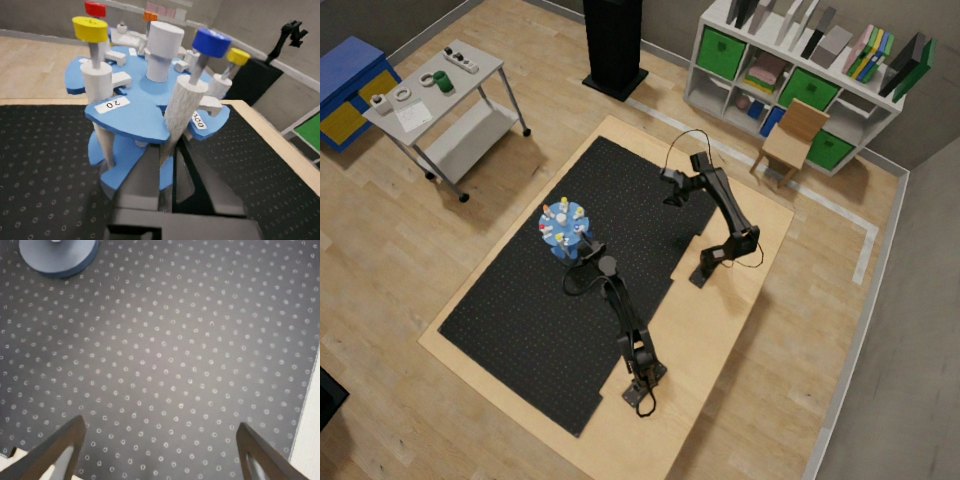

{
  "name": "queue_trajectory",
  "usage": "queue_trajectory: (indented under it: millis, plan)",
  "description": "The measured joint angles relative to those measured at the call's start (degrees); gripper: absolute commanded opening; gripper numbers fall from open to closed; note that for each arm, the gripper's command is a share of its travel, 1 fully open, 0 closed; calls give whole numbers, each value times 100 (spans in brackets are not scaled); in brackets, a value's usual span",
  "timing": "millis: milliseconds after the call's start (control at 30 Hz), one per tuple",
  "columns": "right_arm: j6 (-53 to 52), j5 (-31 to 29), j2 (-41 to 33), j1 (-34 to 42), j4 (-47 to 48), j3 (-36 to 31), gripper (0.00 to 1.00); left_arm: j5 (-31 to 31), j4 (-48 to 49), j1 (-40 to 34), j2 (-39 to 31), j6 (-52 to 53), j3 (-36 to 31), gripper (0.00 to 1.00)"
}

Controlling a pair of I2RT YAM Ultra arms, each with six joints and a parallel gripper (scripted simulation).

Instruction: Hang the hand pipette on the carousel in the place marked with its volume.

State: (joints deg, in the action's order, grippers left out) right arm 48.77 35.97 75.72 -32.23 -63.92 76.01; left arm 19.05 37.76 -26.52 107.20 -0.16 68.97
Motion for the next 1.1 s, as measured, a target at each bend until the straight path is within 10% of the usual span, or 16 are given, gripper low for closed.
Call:
queue_trajectory:
  millis: [567, 1100]
  plan:
    - [0, 0, 0, 0, 0, 0, 100, 44, -2, -9, 9, 2, 11, 12]
    - [0, 0, 0, 0, 0, 0, 100, 1447, -105, -426, 313, 2, 413, 12]
